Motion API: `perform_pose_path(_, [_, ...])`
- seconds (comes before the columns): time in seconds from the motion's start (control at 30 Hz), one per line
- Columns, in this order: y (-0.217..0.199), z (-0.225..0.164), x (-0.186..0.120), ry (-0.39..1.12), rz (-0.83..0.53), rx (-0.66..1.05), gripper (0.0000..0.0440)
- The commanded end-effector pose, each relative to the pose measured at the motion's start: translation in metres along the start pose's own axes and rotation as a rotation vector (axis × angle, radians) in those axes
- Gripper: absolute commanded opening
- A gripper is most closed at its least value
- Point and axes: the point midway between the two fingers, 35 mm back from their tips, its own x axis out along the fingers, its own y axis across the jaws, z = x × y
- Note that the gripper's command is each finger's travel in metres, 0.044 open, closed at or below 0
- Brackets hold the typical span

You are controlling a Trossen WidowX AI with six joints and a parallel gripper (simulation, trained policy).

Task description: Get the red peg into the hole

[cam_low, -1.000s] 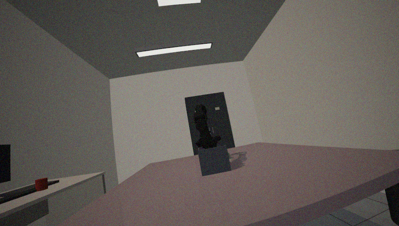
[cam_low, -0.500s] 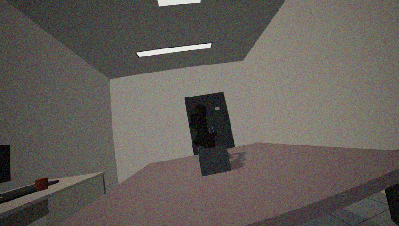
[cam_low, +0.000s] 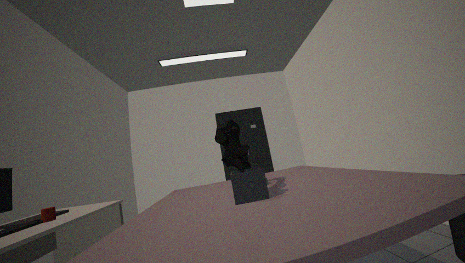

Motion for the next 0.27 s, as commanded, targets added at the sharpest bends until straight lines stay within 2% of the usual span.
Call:
perform_pose_path(0.0, [0.004,0.003,-0.006,0.006,0.022,-0.008,0.0263])
perform_pose_path(0.23, [0.012,0.013,-0.018,-0.007,0.063,-0.047,0.0238])
